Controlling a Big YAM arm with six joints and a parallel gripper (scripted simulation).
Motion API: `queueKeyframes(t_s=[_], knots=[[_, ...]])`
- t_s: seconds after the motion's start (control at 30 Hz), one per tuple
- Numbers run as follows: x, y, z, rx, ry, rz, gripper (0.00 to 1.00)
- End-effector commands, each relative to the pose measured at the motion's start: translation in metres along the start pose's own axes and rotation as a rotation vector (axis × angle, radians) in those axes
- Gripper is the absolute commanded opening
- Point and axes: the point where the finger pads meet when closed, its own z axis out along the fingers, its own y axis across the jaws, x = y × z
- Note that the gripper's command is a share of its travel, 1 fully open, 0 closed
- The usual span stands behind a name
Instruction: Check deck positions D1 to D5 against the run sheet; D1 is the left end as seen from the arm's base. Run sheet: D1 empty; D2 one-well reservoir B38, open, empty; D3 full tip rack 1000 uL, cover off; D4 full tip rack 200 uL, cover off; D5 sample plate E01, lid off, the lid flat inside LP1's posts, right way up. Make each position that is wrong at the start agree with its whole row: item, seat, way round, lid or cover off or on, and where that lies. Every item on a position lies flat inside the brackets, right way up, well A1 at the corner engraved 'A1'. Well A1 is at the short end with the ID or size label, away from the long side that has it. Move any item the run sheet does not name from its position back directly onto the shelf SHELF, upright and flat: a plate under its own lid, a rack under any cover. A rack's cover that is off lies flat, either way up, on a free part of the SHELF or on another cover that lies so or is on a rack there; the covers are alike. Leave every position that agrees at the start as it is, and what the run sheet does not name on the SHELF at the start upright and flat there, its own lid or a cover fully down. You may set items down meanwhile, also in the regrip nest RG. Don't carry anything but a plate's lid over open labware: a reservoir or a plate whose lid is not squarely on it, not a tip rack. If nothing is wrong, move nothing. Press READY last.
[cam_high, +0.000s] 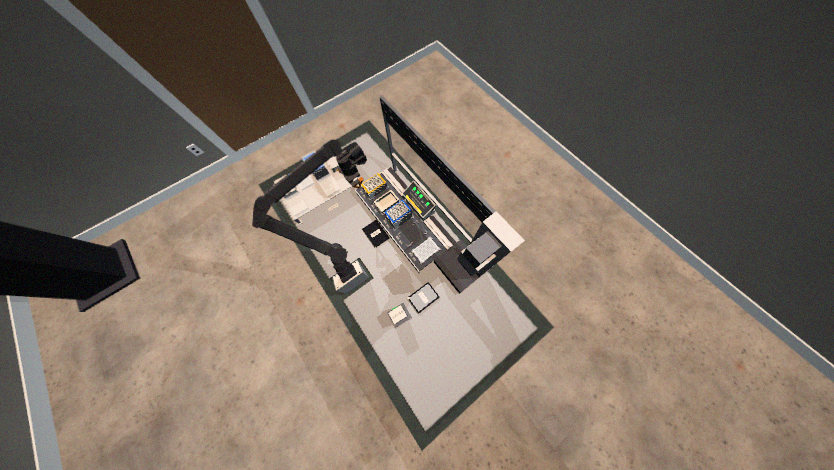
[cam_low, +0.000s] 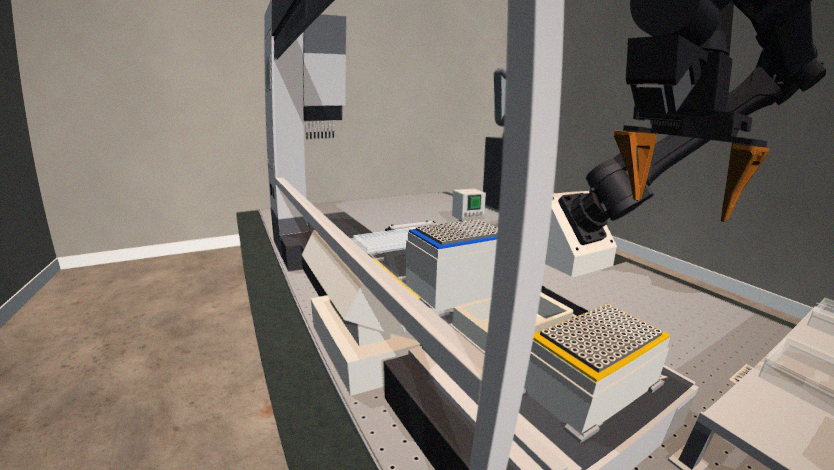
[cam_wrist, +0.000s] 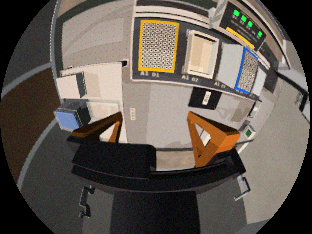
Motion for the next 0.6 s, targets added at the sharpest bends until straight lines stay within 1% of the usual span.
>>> queueKeyframes(t_s=[0.0,0.2,0.27,0.33,0.5,0.57], knots=[[-0.033,0.006,-0.015,-0.001,-0.058,0.056,1.00],[-0.063,0.004,-0.015,-0.001,-0.055,0.053,1.00],[-0.063,0.004,-0.015,-0.001,-0.055,0.053,1.00],[-0.074,0.001,-0.017,0.000,-0.061,0.059,1.00],[-0.098,0.001,-0.015,0.000,-0.055,0.031,1.00],[-0.109,-0.002,-0.017,0.000,-0.060,0.035,1.00]])
